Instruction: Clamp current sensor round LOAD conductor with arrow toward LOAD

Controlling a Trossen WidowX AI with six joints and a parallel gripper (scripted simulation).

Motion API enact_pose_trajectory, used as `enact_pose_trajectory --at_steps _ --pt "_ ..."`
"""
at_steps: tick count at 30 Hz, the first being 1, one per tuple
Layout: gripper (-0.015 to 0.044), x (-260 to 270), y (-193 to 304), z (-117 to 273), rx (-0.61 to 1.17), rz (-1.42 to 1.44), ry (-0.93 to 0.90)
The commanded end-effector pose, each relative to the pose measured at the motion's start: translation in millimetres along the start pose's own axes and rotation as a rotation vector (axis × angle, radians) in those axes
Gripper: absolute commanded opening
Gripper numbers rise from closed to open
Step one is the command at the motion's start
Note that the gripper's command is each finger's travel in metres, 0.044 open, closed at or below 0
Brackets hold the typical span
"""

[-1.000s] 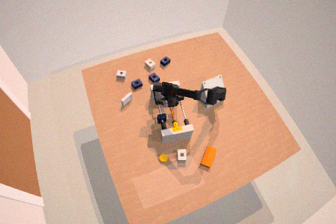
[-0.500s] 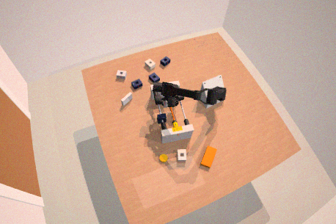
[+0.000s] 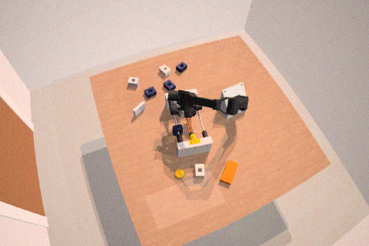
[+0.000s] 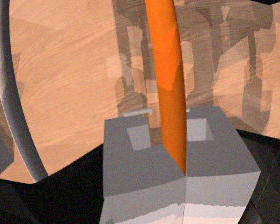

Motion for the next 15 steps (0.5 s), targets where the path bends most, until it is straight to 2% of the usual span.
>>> enact_pose_trajectory --at_steps 1,15 --pt "0.0000 0.0 0.0 1.5 0.000 0.000 0.001" --pt "0.0000 0.6 0.4 16.7 -0.005 -0.005 0.014"
Point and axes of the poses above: the point midway between the two fingers, 35 mm back from their tips, its own z axis back along the fingers, its own x axis across the jaws, y = z × x, the point moved 3 cm from there along z, back along the fingers, and after that the axes turned 1 degree about -z, right-handed, at the moved point
